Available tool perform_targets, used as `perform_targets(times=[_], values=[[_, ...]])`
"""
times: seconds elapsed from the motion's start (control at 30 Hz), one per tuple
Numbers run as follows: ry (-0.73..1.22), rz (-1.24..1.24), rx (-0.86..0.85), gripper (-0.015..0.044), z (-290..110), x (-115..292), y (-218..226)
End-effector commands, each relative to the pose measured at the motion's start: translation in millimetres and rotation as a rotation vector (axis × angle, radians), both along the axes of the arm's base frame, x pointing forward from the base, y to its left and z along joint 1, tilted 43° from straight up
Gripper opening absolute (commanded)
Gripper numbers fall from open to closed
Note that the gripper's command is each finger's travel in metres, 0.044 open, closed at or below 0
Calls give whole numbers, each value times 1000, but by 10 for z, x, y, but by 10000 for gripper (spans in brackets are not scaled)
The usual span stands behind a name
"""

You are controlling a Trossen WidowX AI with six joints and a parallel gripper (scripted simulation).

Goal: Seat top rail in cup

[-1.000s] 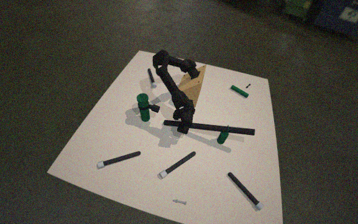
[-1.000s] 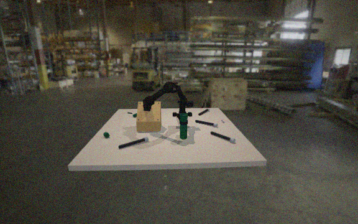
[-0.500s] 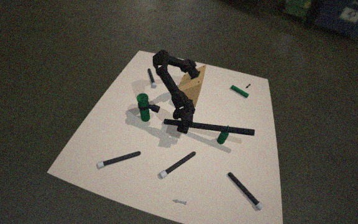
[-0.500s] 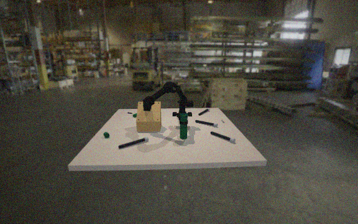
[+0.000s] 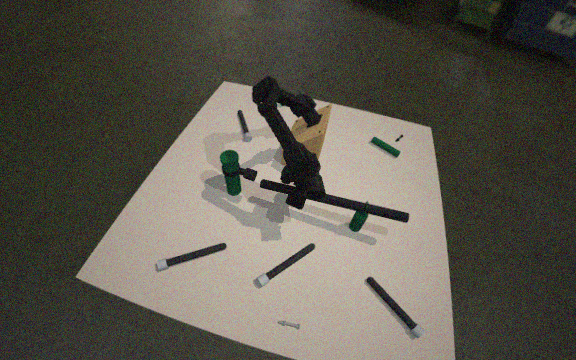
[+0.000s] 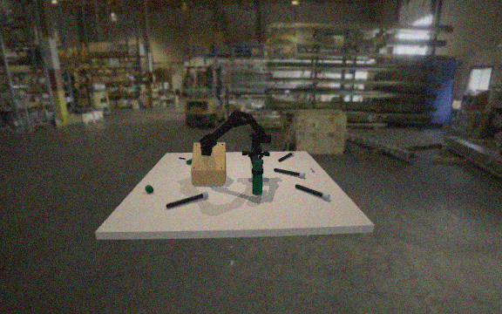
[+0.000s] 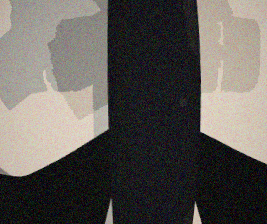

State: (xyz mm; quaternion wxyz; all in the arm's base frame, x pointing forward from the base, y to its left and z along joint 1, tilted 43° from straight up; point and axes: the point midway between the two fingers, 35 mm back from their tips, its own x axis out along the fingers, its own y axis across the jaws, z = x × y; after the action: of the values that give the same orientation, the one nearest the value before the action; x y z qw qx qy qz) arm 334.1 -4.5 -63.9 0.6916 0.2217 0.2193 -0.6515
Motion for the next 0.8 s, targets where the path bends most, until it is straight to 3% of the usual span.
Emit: perform_targets(times=[0.0,0.77], values=[[-15,23,-73,0,185,25,115],[-13,19,-76,0,196,16,123]])
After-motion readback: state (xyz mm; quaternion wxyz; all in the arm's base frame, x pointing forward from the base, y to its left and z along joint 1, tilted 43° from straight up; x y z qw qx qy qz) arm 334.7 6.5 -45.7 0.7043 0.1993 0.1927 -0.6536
